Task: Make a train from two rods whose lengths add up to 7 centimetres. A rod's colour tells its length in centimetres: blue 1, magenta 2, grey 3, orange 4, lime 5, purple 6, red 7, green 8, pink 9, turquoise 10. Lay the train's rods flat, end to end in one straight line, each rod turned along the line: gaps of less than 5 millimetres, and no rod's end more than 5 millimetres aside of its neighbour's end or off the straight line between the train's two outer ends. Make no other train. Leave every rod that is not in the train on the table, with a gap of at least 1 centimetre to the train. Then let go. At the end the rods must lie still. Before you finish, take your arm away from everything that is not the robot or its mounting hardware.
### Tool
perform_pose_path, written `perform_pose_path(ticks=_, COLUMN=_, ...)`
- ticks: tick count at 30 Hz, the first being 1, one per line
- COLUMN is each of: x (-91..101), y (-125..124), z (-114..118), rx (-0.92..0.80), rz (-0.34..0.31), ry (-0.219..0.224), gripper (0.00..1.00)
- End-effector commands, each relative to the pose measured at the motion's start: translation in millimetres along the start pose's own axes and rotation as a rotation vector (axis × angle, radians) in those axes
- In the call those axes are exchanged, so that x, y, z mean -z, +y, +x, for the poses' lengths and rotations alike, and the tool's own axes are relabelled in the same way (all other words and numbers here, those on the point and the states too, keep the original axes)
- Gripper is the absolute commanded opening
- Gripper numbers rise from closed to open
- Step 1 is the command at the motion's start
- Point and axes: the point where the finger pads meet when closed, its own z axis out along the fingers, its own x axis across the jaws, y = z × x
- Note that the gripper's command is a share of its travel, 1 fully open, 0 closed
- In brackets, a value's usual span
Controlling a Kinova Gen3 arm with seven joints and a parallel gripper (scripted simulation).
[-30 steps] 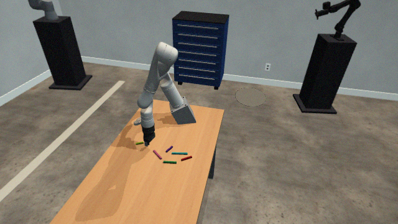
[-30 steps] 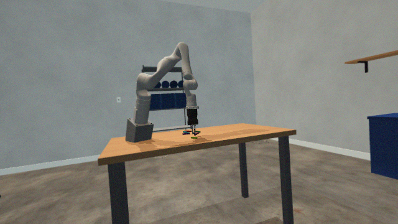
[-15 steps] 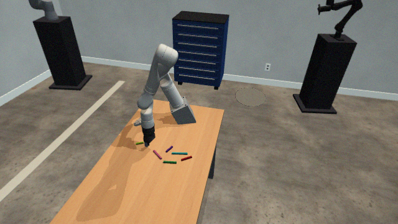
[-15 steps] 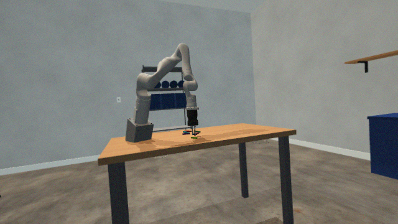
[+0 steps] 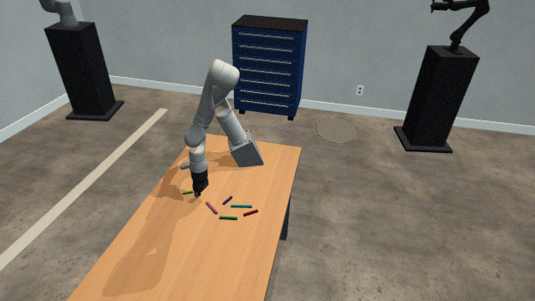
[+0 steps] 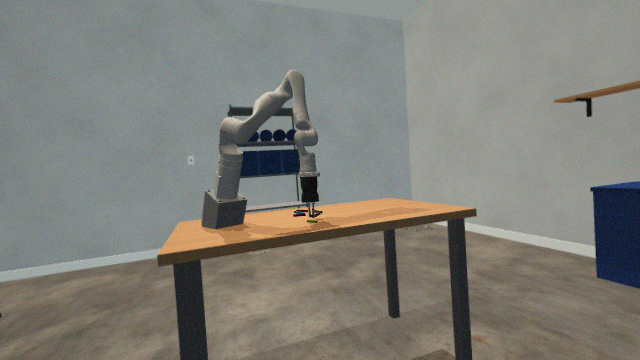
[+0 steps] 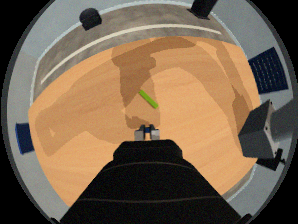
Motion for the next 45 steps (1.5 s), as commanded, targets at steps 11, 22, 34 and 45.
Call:
perform_pose_path(ticks=11, x=0.3, y=0, z=0, rx=0.0, rz=-0.001, ry=-0.001, gripper=0.24)
perform_pose_path(ticks=22, x=0.3, y=0, z=0, rx=0.0, rz=-0.001, ry=-0.001, gripper=0.24)
perform_pose_path(ticks=34, x=-1.9, y=0, z=0, rx=0.0, rz=-0.001, ry=-0.001, gripper=0.24)
perform_pose_path(ticks=45, x=-9.7, y=0, z=0, rx=0.0, rz=-0.001, ry=-0.001, gripper=0.24)
